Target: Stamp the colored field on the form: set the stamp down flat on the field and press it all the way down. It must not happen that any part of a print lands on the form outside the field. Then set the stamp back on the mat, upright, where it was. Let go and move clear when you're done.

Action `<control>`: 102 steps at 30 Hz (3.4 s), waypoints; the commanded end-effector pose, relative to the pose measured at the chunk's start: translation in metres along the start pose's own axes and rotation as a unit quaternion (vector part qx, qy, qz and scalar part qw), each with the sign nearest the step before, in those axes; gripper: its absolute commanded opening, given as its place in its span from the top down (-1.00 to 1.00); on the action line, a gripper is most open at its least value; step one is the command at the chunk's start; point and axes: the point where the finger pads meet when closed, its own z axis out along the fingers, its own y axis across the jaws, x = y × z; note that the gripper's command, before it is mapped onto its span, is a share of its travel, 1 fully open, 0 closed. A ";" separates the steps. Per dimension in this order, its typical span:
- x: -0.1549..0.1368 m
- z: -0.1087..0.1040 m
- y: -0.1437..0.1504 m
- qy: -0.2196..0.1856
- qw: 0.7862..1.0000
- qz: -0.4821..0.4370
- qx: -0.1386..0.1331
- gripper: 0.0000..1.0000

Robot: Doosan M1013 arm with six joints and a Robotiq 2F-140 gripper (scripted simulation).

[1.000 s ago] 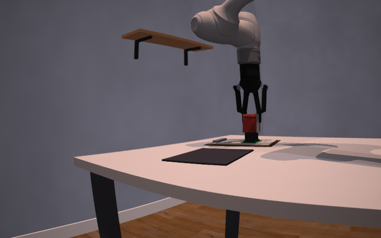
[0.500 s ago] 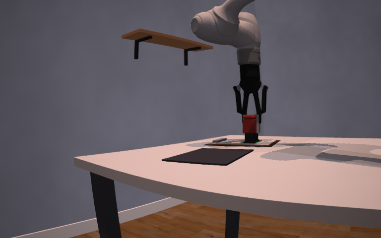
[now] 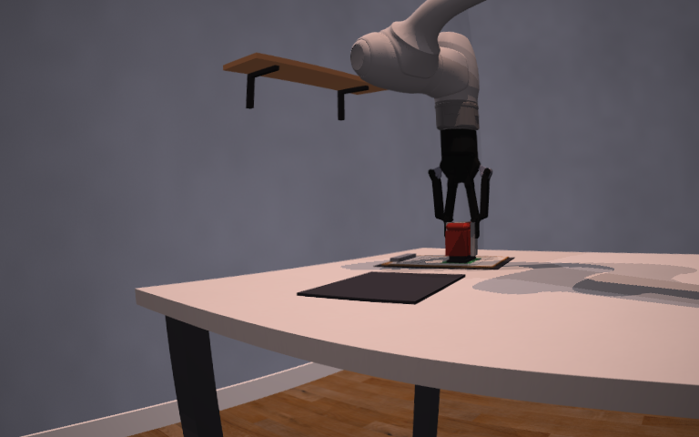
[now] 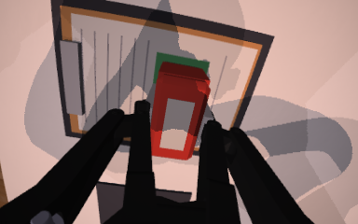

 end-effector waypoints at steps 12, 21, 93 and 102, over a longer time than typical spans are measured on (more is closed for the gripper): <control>0.000 -0.001 0.000 0.000 1.000 0.000 0.000 0.68; 0.000 -0.023 0.000 0.000 1.000 0.000 0.000 0.68; -0.339 -0.063 -0.027 0.000 0.998 -0.066 0.000 0.68; -0.334 -0.063 -0.026 0.000 0.998 -0.066 0.000 0.68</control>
